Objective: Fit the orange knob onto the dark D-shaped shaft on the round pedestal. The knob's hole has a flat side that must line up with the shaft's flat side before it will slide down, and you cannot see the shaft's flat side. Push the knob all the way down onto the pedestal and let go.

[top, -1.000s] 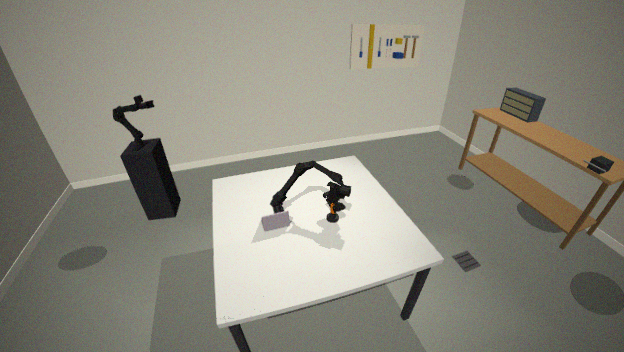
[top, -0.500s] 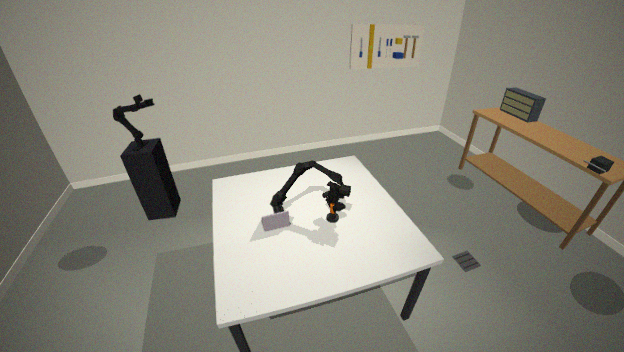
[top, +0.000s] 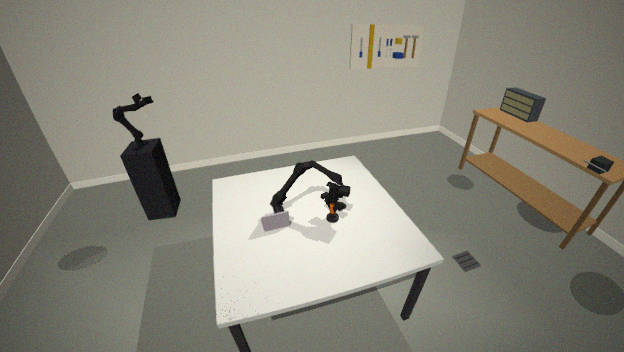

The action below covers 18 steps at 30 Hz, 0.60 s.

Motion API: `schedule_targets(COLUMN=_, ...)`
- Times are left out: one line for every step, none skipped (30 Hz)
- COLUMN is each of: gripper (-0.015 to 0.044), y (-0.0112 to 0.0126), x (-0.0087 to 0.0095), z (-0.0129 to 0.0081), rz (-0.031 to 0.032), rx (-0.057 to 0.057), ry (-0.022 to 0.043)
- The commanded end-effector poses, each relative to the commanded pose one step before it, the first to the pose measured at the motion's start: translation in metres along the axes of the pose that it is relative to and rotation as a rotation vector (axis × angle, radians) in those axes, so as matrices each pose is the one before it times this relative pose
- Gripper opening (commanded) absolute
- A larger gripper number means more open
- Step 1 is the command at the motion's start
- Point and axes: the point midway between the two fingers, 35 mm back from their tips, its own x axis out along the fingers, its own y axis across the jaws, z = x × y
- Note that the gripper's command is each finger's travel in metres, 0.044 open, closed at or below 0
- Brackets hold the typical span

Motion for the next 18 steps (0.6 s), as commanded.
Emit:
schedule_targets(gripper=0.0000, y=-0.00198, x=-0.00150, z=0.00073, rz=-0.00654, rx=-0.0089, ry=-0.00126)
schedule_targets(gripper=0.0000, y=-0.00017, x=-0.00030, z=0.00021, rz=-0.00002, rx=0.0000, ry=0.00000)
schedule_targets(gripper=0.0000, y=-0.00015, x=-0.00041, z=0.00028, rz=-0.00002, rx=0.0000, ry=0.00000)
schedule_targets(gripper=0.0000, y=-0.00013, x=-0.00044, z=0.00038, rz=-0.00001, rx=0.0000, ry=0.00000)
schedule_targets(gripper=0.0000, y=-0.00012, x=-0.00035, z=0.00045, rz=-0.00001, rx=0.0000, ry=-0.00001)
schedule_targets(gripper=0.0000, y=-0.00003, x=-0.00025, z=0.00047, rz=0.00000, rx=0.0000, ry=-0.00001)
schedule_targets(gripper=0.0000, y=0.00010, x=-0.00020, z=0.00048, rz=0.00001, rx=0.0000, ry=-0.00001)
schedule_targets(gripper=0.0000, y=0.00014, x=-0.00015, z=0.00056, rz=0.00001, rx=0.0000, ry=-0.00002)
schedule_targets(gripper=0.0000, y=0.00022, x=0.00000, z=0.00059, rz=0.00002, rx=0.0000, ry=-0.00002)
schedule_targets(gripper=0.0000, y=0.00037, x=0.00010, z=0.00054, rz=0.00004, rx=0.0000, ry=-0.00002)
schedule_targets(gripper=0.0000, y=0.00023, x=0.00016, z=0.00008, rz=0.00002, rx=0.0000, ry=-0.00001)
schedule_targets(gripper=0.0000, y=0.00015, x=0.00018, z=-0.00012, rz=0.00001, rx=0.0000, ry=0.00000)
schedule_targets(gripper=0.0000, y=0.00010, x=0.00012, z=-0.00026, rz=0.00001, rx=0.0000, ry=0.00001)
schedule_targets(gripper=0.0000, y=0.00000, x=0.00000, z=0.00000, rz=0.00000, rx=0.0000, ry=0.00000)
schedule_targets(gripper=0.0000, y=0.00000, x=0.00000, z=0.00000, rz=0.00000, rx=0.0000, ry=0.00000)
schedule_targets(gripper=0.0000, y=0.00009, x=-0.00016, z=-0.00001, rz=0.00000, rx=0.0000, ry=0.00000)
schedule_targets(gripper=0.0000, y=-0.00001, x=-0.00006, z=-0.00015, rz=0.00000, rx=0.0000, ry=0.00001)
schedule_targets(gripper=0.0000, y=-0.00004, x=-0.00001, z=-0.00024, rz=-0.00001, rx=0.0000, ry=0.00001)
